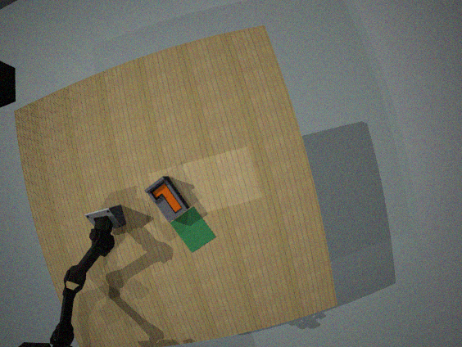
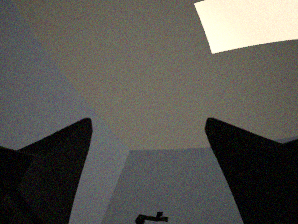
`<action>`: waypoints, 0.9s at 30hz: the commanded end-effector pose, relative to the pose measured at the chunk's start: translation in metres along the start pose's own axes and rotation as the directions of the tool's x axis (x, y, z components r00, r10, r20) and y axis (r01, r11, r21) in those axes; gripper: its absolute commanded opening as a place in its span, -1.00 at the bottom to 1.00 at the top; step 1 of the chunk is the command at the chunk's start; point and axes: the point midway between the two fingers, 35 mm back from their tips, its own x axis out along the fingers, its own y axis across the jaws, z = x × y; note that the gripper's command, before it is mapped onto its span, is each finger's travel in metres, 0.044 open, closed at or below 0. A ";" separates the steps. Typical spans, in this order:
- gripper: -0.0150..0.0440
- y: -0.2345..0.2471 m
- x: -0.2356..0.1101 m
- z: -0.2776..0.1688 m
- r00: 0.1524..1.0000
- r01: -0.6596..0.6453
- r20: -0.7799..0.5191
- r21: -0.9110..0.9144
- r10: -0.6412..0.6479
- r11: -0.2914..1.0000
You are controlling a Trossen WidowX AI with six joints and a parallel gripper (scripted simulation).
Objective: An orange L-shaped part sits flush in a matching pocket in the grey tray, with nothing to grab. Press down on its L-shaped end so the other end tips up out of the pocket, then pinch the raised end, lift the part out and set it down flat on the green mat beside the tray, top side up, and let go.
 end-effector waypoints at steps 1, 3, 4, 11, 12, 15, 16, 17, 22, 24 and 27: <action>0.78 -0.004 0.001 0.004 1.000 0.005 0.008 0.008 -0.005 1.000; 0.60 -0.015 0.003 0.012 0.999 0.021 0.036 0.016 -0.021 1.000; 0.51 -0.023 0.004 0.021 0.998 0.030 0.052 0.034 -0.031 0.999; 0.12 -0.076 0.009 0.066 0.981 0.089 0.169 0.071 -0.100 0.993; 0.12 -0.088 0.009 0.074 0.974 0.107 0.190 0.094 -0.124 0.990; 0.12 -0.141 0.010 0.102 0.943 0.179 0.251 0.179 -0.221 0.967; 0.12 -0.155 0.009 0.108 0.932 0.199 0.264 0.198 -0.248 0.960; 0.12 -0.171 0.008 0.113 0.921 0.224 0.270 0.218 -0.279 0.950; 0.12 -0.257 0.000 0.134 0.847 0.353 0.289 0.321 -0.446 0.879; 0.12 -0.292 -0.007 0.140 0.801 0.411 0.297 0.359 -0.520 0.838; 0.12 -0.344 -0.018 0.144 0.734 0.481 0.286 0.423 -0.616 0.768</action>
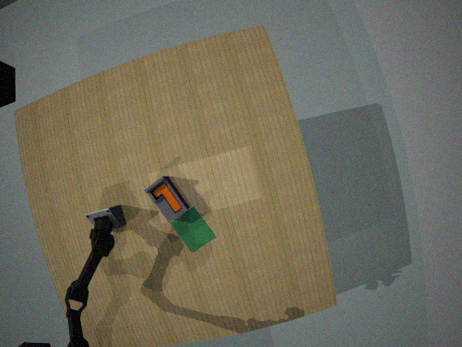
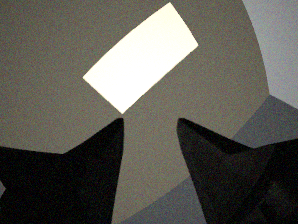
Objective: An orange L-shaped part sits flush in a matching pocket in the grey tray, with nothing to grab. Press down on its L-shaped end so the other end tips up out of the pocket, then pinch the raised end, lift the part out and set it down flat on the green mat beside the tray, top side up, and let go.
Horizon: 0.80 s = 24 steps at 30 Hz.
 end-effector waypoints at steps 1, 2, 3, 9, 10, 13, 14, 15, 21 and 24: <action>0.12 -0.068 0.024 0.021 0.986 0.158 0.039 0.061 -0.161 0.986; 0.12 -0.084 0.029 0.025 0.979 0.197 0.045 0.072 -0.201 0.978; 0.12 -0.101 0.034 0.029 0.969 0.237 0.050 0.083 -0.242 0.968; 0.12 -0.203 0.053 0.040 0.873 0.474 0.041 0.158 -0.485 0.866; 0.12 -0.220 0.055 0.038 0.858 0.499 0.025 0.191 -0.513 0.845; 0.12 -0.251 0.055 0.034 0.814 0.566 0.003 0.217 -0.580 0.795; 0.12 -0.260 0.056 0.033 0.801 0.585 -0.001 0.210 -0.598 0.783; 0.12 -0.274 0.056 0.033 0.776 0.618 -0.007 0.211 -0.631 0.758; 0.12 -0.378 0.041 0.016 0.555 0.823 -0.078 0.202 -0.828 0.531; 0.12 -0.424 0.026 0.004 0.418 0.903 -0.119 0.163 -0.900 0.398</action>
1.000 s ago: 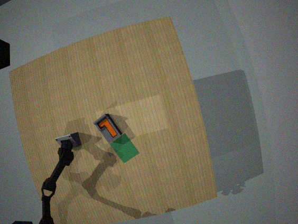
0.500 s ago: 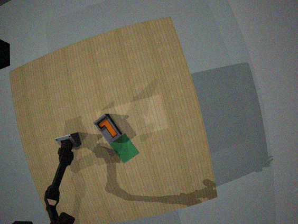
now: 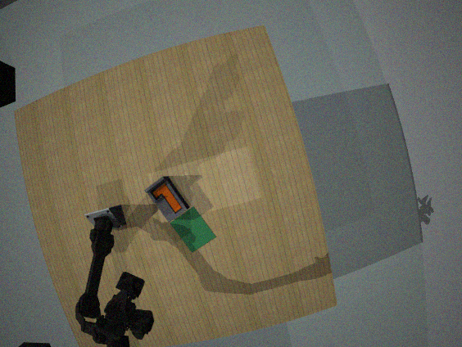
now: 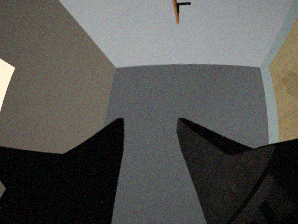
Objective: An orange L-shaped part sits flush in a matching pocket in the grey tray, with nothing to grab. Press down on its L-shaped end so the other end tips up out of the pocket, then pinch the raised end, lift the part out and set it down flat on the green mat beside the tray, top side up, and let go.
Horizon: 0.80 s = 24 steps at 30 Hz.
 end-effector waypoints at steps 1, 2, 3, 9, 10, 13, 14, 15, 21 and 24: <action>0.12 -0.062 0.044 -0.006 0.972 0.234 -0.023 -0.032 -0.234 0.972; 0.12 -0.077 0.053 -0.007 0.956 0.291 -0.029 -0.046 -0.292 0.956; 0.12 -0.093 0.061 -0.009 0.936 0.347 -0.035 -0.063 -0.350 0.936; 0.12 -0.191 0.093 -0.027 0.737 0.650 -0.068 -0.201 -0.672 0.733; 0.12 -0.208 0.096 -0.031 0.690 0.691 -0.071 -0.233 -0.721 0.684; 0.12 -0.259 0.097 -0.042 0.521 0.787 -0.076 -0.344 -0.850 0.512; 0.12 -0.276 0.096 -0.046 0.456 0.807 -0.074 -0.386 -0.887 0.447; 0.12 -0.293 0.093 -0.050 0.386 0.820 -0.070 -0.430 -0.920 0.377; 0.12 -0.384 0.060 -0.072 -0.087 0.691 0.019 -0.719 -0.996 -0.074; 0.12 -0.416 0.038 -0.079 -0.295 0.503 0.102 -0.829 -0.950 -0.245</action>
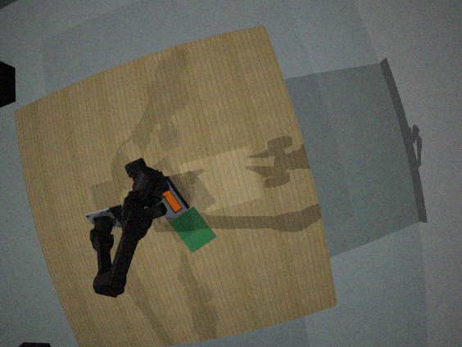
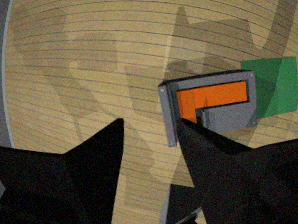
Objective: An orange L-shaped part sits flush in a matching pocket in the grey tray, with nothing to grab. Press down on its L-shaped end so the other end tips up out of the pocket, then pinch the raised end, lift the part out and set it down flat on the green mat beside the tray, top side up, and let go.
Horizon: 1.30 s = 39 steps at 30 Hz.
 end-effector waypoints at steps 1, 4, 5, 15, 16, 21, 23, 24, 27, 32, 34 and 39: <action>0.12 -0.013 0.042 -0.026 0.959 0.222 -0.115 -0.256 -0.258 0.941; 0.12 -0.013 0.044 -0.027 0.956 0.231 -0.119 -0.269 -0.270 0.935; 0.12 -0.013 0.044 -0.027 0.956 0.231 -0.119 -0.269 -0.270 0.935; 0.12 -0.022 0.077 -0.029 0.956 0.231 -0.118 -0.269 -0.270 0.935; 0.12 -0.025 0.088 -0.030 0.956 0.231 -0.118 -0.269 -0.270 0.935; 0.12 -0.034 0.114 -0.036 0.955 0.234 -0.118 -0.268 -0.273 0.934; 0.12 -0.034 0.114 -0.036 0.955 0.234 -0.118 -0.268 -0.273 0.934; 0.12 -0.034 0.114 -0.036 0.955 0.234 -0.118 -0.268 -0.273 0.934; 0.12 -0.034 0.116 -0.036 0.955 0.234 -0.118 -0.268 -0.273 0.934; 0.12 -0.036 0.123 -0.036 0.955 0.234 -0.118 -0.268 -0.273 0.934; 0.12 -0.037 0.126 -0.037 0.955 0.234 -0.118 -0.268 -0.273 0.934; 0.12 -0.040 0.134 -0.038 0.955 0.234 -0.118 -0.268 -0.273 0.934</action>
